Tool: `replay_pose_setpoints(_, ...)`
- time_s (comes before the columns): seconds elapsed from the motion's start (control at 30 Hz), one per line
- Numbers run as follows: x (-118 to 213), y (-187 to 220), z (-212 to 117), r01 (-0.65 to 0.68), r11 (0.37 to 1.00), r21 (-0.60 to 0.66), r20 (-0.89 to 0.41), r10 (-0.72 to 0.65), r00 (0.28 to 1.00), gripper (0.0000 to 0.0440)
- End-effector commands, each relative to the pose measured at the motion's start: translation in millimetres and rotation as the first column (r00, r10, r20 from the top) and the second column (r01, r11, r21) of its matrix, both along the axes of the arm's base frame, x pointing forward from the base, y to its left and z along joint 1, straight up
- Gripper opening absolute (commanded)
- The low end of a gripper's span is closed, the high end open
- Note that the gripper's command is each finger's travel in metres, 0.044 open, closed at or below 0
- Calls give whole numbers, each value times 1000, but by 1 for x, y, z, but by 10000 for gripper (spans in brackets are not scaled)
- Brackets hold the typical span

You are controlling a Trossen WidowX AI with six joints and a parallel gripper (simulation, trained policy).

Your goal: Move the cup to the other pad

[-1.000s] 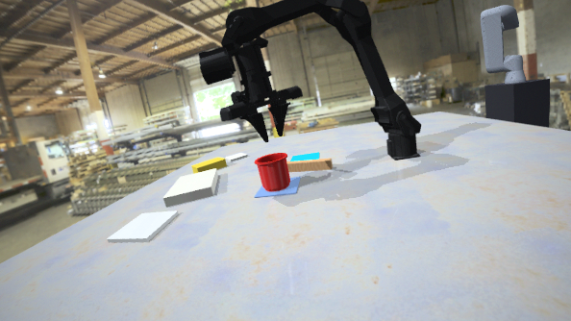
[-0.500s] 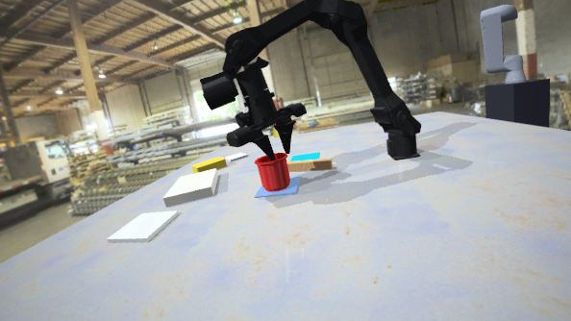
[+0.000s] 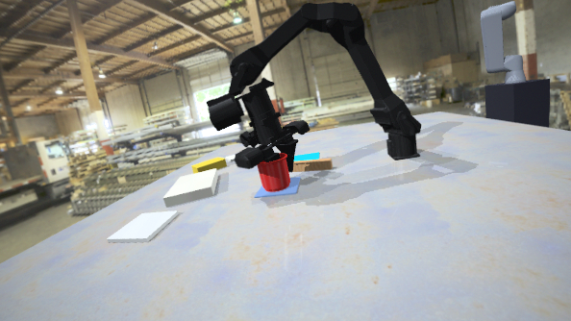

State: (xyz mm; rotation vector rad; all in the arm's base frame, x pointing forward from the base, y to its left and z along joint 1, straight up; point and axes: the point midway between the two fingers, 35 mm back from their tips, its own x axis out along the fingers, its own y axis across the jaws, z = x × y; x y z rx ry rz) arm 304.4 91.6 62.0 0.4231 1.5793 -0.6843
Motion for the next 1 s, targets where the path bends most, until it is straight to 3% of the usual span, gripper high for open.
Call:
replay_pose_setpoints(0.0, -3, -3, -7, -33, 999, -4, -9, 33, 999, 27)
replay_pose_setpoints(0.1, -3, -5, -5, -43, 999, -3, 0, 43, 999, 0)
replay_pose_setpoints(0.53, -3, -8, 21, -19, 1000, 25, 46, 17, 999, 0)
replay_pose_setpoints(0.97, -4, -24, 69, 80, 995, 58, 117, -86, 989, 3)
